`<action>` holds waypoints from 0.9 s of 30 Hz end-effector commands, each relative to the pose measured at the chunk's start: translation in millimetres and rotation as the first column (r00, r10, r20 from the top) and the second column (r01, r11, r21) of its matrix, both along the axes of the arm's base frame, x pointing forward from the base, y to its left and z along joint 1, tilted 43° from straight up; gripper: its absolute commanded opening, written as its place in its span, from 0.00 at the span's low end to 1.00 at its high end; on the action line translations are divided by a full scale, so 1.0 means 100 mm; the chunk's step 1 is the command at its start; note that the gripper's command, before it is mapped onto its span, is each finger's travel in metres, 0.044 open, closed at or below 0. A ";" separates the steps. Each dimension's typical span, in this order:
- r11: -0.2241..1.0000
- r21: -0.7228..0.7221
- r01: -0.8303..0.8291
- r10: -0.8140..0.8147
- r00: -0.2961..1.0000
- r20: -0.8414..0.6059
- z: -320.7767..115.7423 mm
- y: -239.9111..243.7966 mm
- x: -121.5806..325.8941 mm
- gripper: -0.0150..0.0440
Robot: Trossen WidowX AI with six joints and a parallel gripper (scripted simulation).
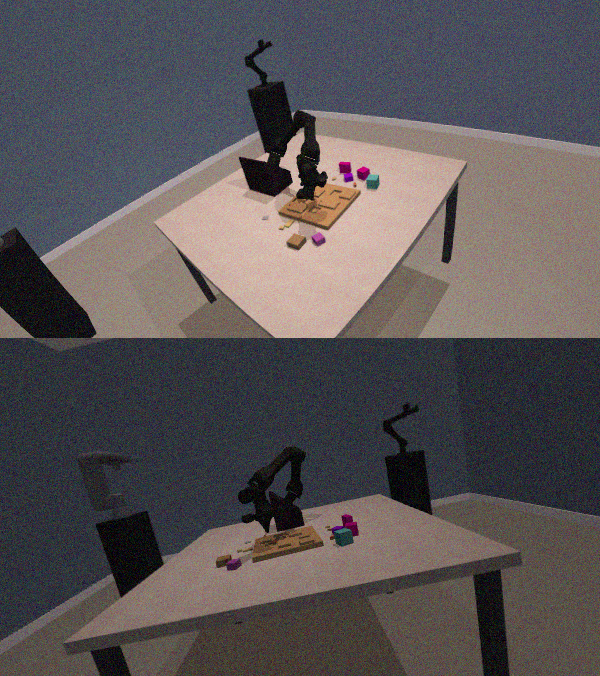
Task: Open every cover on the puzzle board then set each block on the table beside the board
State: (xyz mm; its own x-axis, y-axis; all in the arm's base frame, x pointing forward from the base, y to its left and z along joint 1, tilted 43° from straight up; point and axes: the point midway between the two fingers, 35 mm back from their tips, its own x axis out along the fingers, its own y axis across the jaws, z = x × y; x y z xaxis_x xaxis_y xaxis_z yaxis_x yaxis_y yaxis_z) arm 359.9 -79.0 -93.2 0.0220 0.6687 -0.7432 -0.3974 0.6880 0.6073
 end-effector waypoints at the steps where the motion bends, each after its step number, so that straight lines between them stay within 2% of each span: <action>1: 1.000 0.003 -0.003 0.003 1.000 0.007 -0.06 0.06 0.01 0.25; 7: 1.000 0.004 -0.003 0.003 1.000 0.007 -0.26 0.24 0.01 0.25; 12: 0.980 -0.007 0.198 -0.196 0.965 -0.174 -0.28 0.26 0.01 0.25; 15: 0.918 -0.057 0.393 -0.387 0.852 -0.352 -0.29 0.27 0.00 0.25; 18: 0.815 -0.144 0.561 -0.548 0.667 -0.505 -0.31 0.28 0.00 0.25; 22: 0.787 -0.168 0.594 -0.579 0.616 -0.535 -0.32 0.29 0.00 0.25; 27: 0.698 -0.246 0.672 -0.652 0.454 -0.607 -0.35 0.32 0.00 0.25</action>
